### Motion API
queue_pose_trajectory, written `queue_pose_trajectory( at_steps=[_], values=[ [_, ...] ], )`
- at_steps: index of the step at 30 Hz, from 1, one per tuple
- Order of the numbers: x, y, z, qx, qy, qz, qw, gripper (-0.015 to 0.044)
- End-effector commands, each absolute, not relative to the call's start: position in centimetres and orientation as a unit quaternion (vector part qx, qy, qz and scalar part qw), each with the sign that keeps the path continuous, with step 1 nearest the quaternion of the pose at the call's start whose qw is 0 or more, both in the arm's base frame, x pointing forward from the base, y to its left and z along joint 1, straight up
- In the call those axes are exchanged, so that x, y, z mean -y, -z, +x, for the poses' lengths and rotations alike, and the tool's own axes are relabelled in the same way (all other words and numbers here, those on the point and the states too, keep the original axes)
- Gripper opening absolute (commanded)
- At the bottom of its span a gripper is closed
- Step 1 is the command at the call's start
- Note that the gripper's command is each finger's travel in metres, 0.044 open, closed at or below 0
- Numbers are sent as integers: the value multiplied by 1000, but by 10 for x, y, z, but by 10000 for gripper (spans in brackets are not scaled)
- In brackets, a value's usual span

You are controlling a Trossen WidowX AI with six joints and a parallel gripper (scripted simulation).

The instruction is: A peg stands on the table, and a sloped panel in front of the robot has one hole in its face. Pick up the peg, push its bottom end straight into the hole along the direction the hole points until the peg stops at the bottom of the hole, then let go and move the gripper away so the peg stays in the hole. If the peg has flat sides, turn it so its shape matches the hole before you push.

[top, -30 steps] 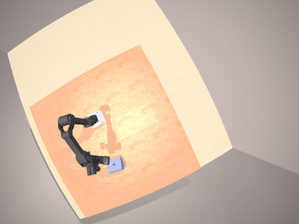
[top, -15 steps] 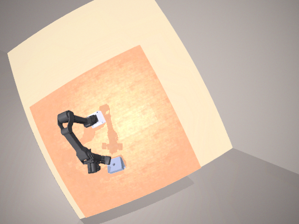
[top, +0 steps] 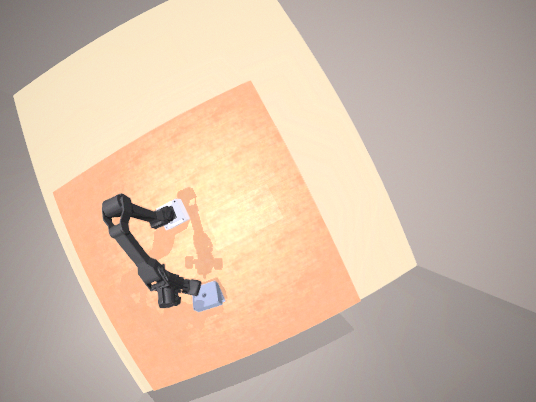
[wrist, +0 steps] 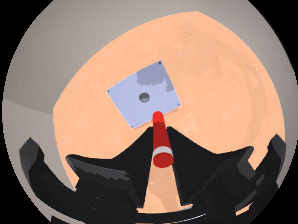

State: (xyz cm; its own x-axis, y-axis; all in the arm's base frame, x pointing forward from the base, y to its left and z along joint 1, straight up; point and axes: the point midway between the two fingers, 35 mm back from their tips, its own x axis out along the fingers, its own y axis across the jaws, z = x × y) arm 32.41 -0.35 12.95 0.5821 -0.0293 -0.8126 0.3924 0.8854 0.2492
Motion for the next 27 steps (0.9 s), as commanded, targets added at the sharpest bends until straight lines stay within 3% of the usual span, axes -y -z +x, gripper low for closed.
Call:
queue_pose_trajectory(
  at_steps=[1, 27],
  values=[
    [2, -124, 326, -438, 124, 211, 865, 0],
    [-9, -100, 355, -402, 116, 239, 877, 0]
  ],
)
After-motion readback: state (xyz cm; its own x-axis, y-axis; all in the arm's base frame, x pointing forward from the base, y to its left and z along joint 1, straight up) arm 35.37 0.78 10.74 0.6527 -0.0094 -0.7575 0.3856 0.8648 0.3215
